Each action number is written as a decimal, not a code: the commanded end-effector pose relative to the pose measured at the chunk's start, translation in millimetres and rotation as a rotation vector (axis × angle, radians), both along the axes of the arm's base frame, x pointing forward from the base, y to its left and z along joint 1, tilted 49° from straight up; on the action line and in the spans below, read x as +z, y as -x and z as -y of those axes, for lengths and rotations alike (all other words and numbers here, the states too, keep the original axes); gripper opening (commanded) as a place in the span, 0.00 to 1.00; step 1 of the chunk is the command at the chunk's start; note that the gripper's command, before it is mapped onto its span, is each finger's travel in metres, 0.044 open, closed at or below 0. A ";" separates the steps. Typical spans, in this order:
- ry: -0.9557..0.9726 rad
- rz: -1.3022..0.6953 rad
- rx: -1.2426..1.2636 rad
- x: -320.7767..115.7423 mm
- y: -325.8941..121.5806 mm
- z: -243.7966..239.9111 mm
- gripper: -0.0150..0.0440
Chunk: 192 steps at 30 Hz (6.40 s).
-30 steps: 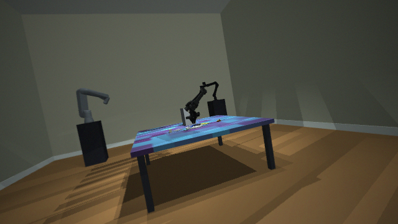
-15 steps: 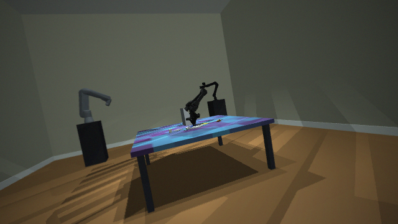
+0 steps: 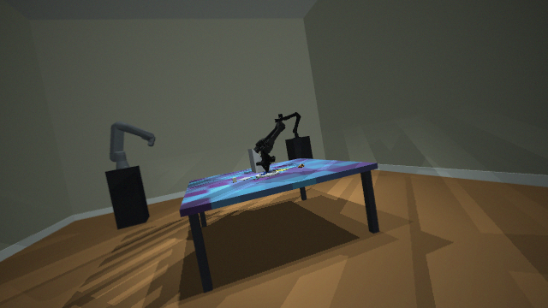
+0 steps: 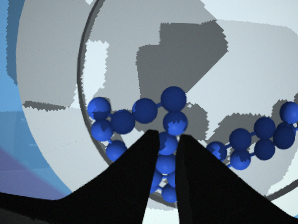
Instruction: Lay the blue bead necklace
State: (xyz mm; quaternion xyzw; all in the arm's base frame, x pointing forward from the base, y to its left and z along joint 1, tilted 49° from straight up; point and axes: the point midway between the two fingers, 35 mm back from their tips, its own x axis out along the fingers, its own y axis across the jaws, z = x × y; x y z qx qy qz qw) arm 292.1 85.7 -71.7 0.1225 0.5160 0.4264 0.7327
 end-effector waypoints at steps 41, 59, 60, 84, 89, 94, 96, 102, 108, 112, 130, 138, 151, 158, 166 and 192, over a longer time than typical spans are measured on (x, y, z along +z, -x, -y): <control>-0.005 -0.007 0.002 44.5 -45.3 -24.1 0.25; -0.006 -0.007 0.002 37.3 -46.7 -33.2 0.25; -0.011 0.001 0.005 40.6 -47.3 -31.6 0.30; -0.005 -0.007 0.002 45.5 -45.9 -24.9 1.00; -0.005 -0.007 0.002 45.5 -45.9 -24.9 1.00; -0.005 -0.007 0.002 45.5 -45.9 -24.9 1.00; -0.006 -0.018 -0.007 45.2 -41.9 -21.7 0.91; -0.016 -0.114 -0.088 43.2 -3.9 3.0 0.64; -0.020 -0.138 -0.108 42.9 6.0 7.9 0.46; -0.020 -0.138 -0.108 35.8 5.0 -0.3 0.46; -0.019 -0.132 -0.108 25.8 1.7 -12.0 0.46; -0.022 -0.138 -0.108 17.7 2.6 -21.9 0.46; -0.023 -0.130 -0.106 19.1 1.6 -21.3 0.25; -0.023 -0.130 -0.106 19.1 1.6 -21.3 0.25; -0.023 -0.130 -0.106 19.1 1.6 -21.3 0.25; -0.022 -0.139 -0.108 26.3 6.6 -20.3 0.25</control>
